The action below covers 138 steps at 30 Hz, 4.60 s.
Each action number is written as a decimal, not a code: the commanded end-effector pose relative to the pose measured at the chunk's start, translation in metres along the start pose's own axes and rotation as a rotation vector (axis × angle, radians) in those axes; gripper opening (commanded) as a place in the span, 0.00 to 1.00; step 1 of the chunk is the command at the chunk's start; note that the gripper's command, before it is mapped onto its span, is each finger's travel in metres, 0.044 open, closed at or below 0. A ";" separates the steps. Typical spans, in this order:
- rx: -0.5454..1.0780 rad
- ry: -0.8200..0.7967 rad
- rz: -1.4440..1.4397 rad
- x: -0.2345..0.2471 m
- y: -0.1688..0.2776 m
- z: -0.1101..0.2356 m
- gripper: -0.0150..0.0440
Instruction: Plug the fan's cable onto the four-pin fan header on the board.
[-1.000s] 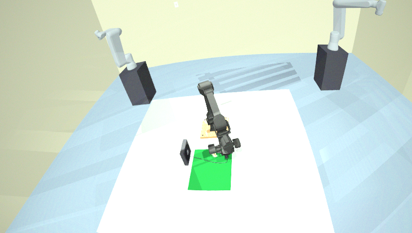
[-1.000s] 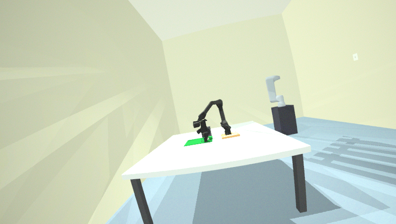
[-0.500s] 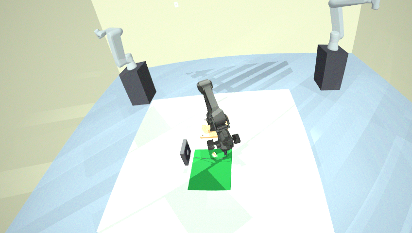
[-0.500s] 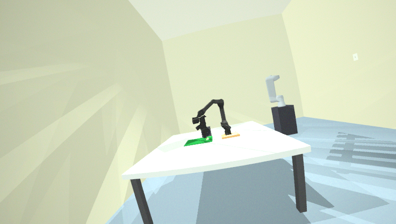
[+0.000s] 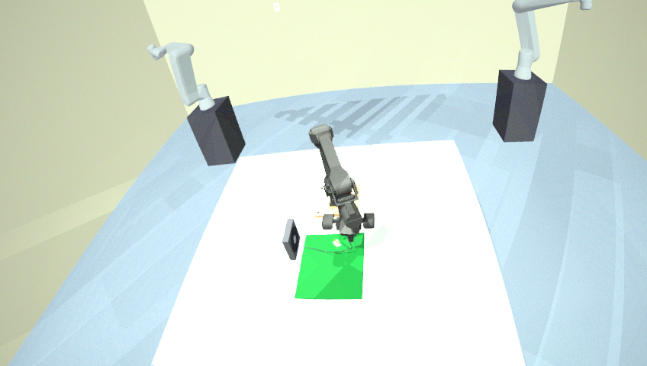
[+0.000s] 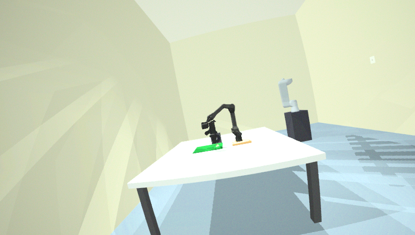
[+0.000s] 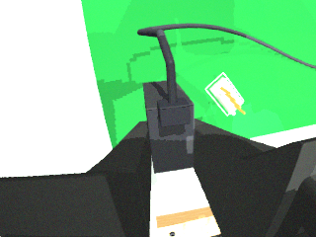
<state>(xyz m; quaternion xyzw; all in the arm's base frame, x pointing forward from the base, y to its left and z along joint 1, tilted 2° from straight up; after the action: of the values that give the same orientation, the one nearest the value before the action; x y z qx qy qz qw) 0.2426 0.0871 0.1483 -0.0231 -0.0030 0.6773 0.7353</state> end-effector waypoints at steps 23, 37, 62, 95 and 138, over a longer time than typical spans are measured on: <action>0.004 -0.001 -0.918 -0.025 -0.001 0.000 0.25; 0.004 0.001 -1.404 -0.038 0.000 0.000 0.25; 0.001 0.004 -2.271 -0.060 0.002 -0.001 0.25; 0.001 0.004 -2.472 -0.060 -0.002 0.000 0.25; 0.001 0.004 -2.458 -0.059 -0.002 -0.024 0.25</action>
<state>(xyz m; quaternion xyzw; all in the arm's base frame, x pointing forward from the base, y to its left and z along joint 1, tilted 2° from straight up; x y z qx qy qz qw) 0.2404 0.0266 0.1270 -0.0083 -0.0225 -0.4672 0.8839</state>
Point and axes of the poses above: the point midway between the two fingers, 35 mm back from their tips, its own z axis back along the fingers, its own x axis across the jaws, y = z × x, the point moved 6 cm from there along z, back along the fingers, and after that the axes turned 4 degrees about -z, right-handed, at the moved point
